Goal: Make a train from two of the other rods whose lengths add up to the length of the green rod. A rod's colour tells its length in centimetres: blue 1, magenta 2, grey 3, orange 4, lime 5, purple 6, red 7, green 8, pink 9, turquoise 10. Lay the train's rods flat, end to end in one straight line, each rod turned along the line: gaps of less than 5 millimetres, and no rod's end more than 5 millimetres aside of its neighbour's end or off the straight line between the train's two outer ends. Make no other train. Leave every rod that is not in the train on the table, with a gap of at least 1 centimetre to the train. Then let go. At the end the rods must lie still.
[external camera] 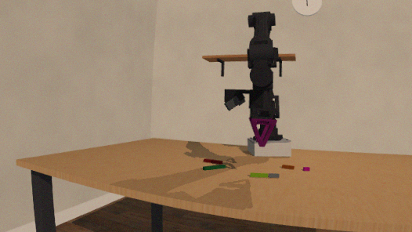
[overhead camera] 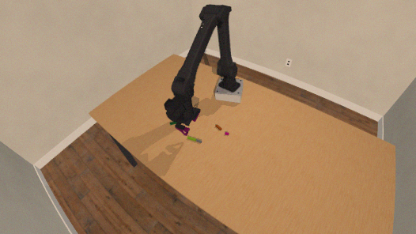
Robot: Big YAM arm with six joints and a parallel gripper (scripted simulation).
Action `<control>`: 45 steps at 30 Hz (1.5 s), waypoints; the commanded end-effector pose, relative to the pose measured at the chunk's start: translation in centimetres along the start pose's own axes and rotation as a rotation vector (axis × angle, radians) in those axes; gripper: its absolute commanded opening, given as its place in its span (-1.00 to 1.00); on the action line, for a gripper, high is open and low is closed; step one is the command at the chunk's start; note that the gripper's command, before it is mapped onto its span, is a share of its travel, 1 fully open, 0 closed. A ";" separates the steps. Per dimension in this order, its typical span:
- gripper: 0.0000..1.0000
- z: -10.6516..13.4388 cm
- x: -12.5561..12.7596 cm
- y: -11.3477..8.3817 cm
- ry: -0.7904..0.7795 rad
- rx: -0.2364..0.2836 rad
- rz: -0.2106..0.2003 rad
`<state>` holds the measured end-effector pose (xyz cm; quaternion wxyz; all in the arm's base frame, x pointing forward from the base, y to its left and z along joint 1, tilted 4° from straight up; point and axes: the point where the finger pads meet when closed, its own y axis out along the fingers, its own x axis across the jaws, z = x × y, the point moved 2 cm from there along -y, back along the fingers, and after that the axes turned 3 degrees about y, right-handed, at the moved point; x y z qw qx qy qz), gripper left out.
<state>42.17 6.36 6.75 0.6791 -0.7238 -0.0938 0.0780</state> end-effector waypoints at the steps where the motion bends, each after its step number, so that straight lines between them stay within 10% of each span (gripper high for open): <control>1: 1.00 0.5 1.8 -1.2 0.001 -0.006 -0.040; 19: 1.00 0.4 2.0 -3.6 0.003 -0.007 -0.066; 33: 1.00 0.3 1.9 -11.7 0.004 -0.007 -0.080; 36: 1.00 0.5 1.3 -9.8 0.000 -0.005 -0.021; 45: 1.00 0.5 0.9 -11.1 0.001 -0.005 -0.028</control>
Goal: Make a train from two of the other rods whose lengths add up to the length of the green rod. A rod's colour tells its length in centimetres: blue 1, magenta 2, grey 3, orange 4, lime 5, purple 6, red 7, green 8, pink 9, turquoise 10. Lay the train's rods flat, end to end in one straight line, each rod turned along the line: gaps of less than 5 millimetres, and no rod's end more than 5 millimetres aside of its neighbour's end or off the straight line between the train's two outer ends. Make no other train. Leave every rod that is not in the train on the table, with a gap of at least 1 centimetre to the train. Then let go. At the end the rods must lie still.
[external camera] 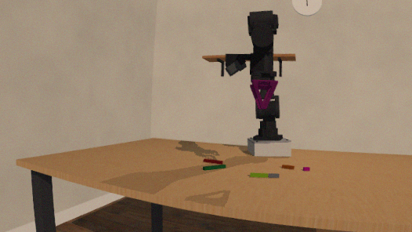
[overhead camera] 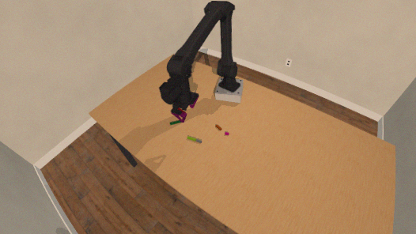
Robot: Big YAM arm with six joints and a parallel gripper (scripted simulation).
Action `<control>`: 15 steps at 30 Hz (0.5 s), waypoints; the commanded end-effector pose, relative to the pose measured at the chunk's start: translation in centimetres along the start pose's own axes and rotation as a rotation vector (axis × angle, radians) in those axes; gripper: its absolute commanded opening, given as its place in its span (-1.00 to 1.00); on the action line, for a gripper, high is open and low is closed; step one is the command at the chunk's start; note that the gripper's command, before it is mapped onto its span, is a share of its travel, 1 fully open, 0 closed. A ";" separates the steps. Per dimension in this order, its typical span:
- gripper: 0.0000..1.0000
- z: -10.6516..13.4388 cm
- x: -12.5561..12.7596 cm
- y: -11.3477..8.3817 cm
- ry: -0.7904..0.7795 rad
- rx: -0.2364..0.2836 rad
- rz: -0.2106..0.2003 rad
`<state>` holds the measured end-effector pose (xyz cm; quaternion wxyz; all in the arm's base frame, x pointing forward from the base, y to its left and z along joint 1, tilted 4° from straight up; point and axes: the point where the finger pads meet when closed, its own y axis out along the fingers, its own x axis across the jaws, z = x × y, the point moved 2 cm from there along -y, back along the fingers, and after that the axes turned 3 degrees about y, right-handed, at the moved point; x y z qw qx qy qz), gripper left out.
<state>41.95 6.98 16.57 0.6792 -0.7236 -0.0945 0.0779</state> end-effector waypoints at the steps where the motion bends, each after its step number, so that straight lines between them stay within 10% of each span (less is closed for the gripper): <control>1: 1.00 0.5 0.9 -1.3 0.001 -0.006 -0.029; 15: 1.00 0.5 0.9 -1.3 0.001 -0.006 -0.030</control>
